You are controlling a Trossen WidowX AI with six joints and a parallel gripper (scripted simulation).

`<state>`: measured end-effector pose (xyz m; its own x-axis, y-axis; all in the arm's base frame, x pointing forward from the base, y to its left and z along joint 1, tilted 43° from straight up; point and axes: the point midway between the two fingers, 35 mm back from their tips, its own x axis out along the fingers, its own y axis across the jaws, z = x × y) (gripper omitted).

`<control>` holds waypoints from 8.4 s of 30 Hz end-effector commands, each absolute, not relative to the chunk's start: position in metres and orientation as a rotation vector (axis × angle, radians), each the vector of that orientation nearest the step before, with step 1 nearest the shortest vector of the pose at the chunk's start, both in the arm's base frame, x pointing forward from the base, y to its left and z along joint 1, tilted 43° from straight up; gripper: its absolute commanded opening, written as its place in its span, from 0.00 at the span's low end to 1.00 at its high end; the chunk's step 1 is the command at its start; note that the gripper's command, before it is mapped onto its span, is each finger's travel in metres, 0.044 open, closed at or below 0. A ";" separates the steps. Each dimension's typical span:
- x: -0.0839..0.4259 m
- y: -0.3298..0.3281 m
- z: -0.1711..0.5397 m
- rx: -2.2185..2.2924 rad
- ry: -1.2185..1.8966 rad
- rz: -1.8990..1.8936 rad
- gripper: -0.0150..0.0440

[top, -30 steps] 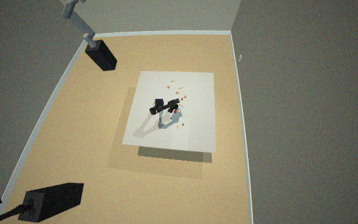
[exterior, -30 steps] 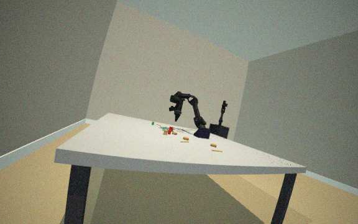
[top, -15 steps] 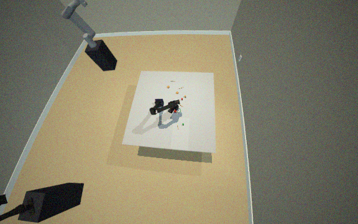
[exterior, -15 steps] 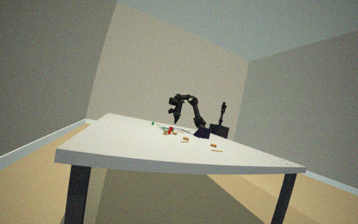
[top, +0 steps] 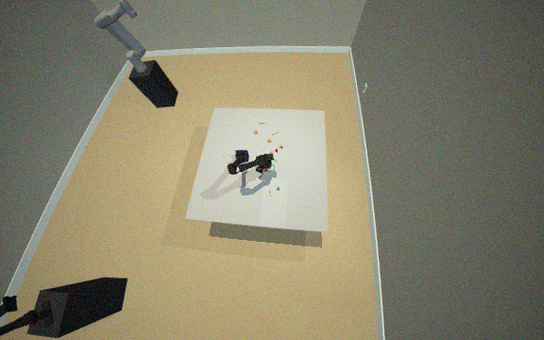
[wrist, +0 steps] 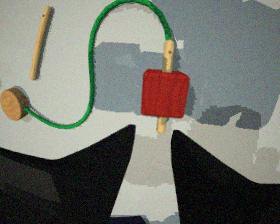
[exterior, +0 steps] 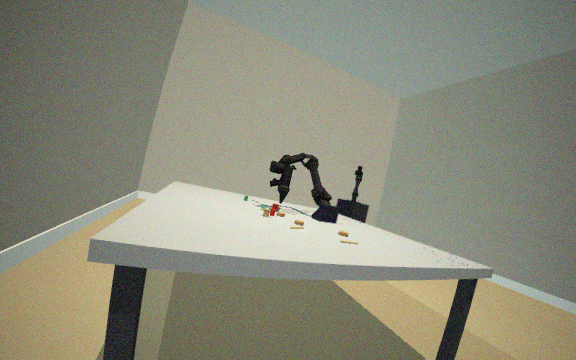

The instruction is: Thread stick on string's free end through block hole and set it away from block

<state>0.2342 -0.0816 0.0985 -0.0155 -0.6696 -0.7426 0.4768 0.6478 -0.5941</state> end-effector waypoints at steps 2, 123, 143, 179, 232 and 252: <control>0.231 -0.089 0.092 -0.193 1.301 -0.923 0.46; 0.231 -0.102 0.077 -0.195 1.293 -0.913 0.28; 0.231 -0.100 0.079 -0.142 1.301 -0.958 0.25; 0.211 -0.091 0.071 -0.149 1.303 -0.965 0.25; 0.165 -0.069 0.051 -0.162 1.308 -0.982 0.25; 0.147 -0.067 0.054 -0.207 1.331 -0.958 0.25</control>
